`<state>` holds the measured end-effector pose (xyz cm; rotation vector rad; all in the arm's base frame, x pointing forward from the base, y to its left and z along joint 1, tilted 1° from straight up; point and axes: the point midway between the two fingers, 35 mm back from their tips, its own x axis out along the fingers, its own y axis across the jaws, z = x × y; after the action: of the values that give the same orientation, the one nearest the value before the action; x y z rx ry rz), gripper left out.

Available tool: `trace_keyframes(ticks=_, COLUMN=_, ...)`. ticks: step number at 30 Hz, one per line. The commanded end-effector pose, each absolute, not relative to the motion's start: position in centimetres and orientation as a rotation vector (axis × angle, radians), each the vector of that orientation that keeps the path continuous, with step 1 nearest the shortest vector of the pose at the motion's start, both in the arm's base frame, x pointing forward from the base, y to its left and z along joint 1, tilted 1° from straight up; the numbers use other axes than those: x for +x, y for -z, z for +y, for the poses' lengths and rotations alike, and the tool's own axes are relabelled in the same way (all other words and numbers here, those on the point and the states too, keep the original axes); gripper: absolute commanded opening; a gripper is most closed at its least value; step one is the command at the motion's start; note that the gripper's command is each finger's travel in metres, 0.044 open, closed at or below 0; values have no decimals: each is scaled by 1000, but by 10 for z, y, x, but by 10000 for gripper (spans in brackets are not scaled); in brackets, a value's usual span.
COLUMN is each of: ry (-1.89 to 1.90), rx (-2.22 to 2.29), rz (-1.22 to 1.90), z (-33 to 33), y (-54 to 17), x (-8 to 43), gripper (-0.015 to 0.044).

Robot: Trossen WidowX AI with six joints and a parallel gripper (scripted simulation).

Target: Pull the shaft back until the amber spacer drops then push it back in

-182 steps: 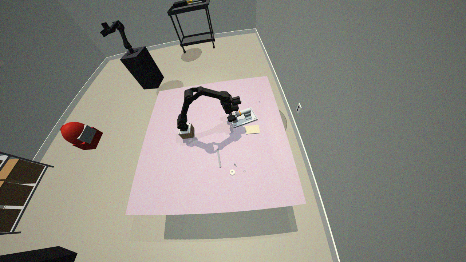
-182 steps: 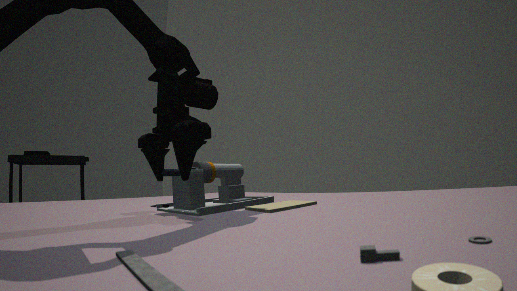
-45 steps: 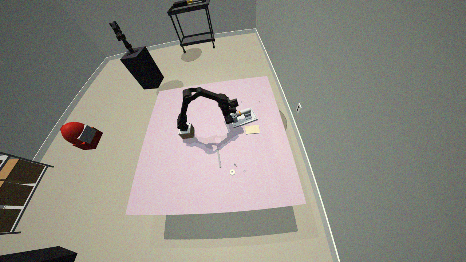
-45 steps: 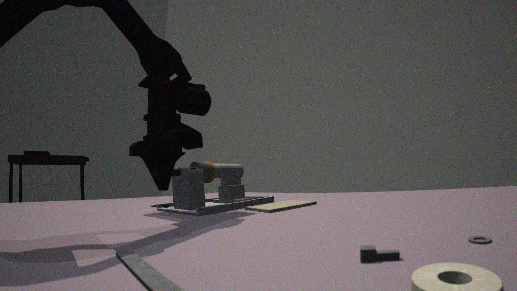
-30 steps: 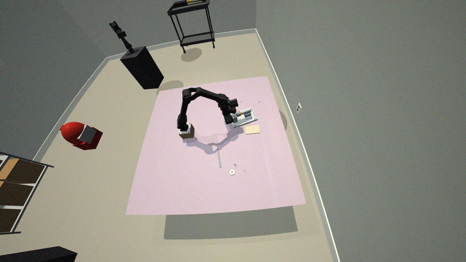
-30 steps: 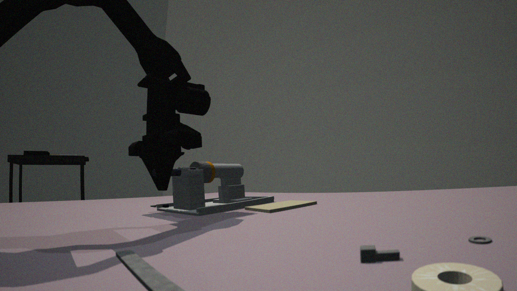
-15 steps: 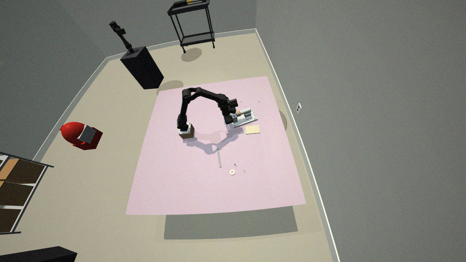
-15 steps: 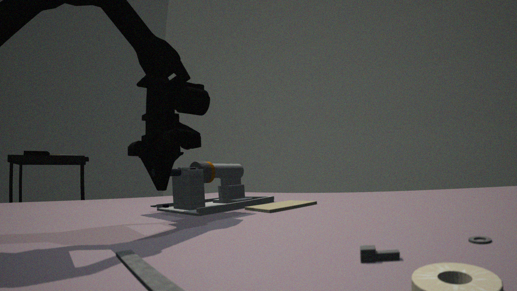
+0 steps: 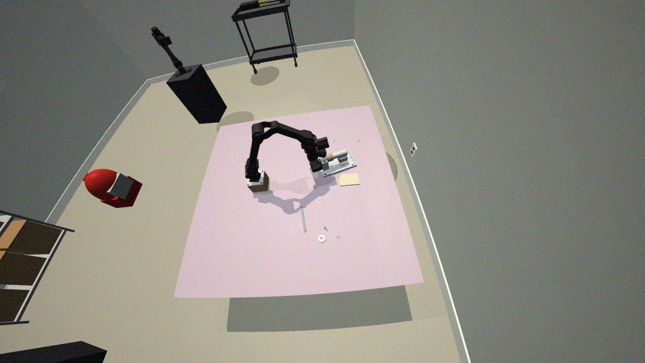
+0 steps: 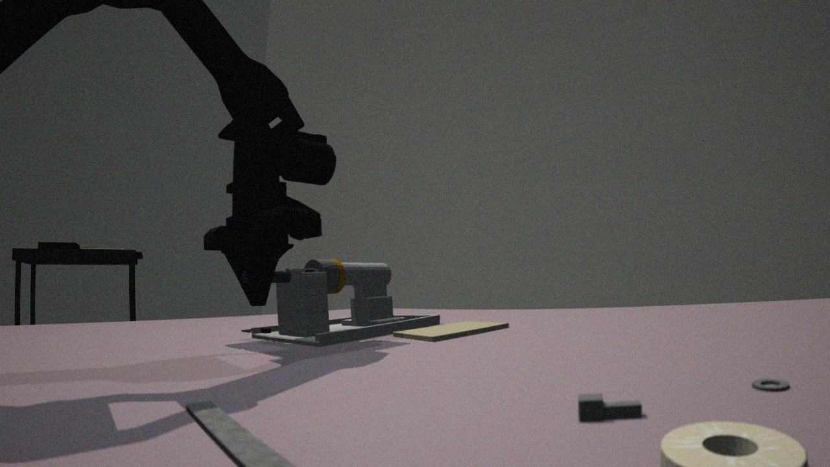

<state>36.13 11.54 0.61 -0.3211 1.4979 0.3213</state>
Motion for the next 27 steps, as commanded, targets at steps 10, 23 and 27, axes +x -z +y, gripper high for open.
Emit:
trace_keyframes(ticks=10, ry=-322, rx=-324, rz=1501, z=114, y=-6, x=359, gripper=0)
trace_keyframes(ticks=23, ry=-322, rx=-324, rz=1501, z=114, y=-6, x=358, gripper=0)
trace_keyframes(ticks=27, ry=-322, rx=-324, rz=1501, z=113, y=-6, x=357, gripper=0)
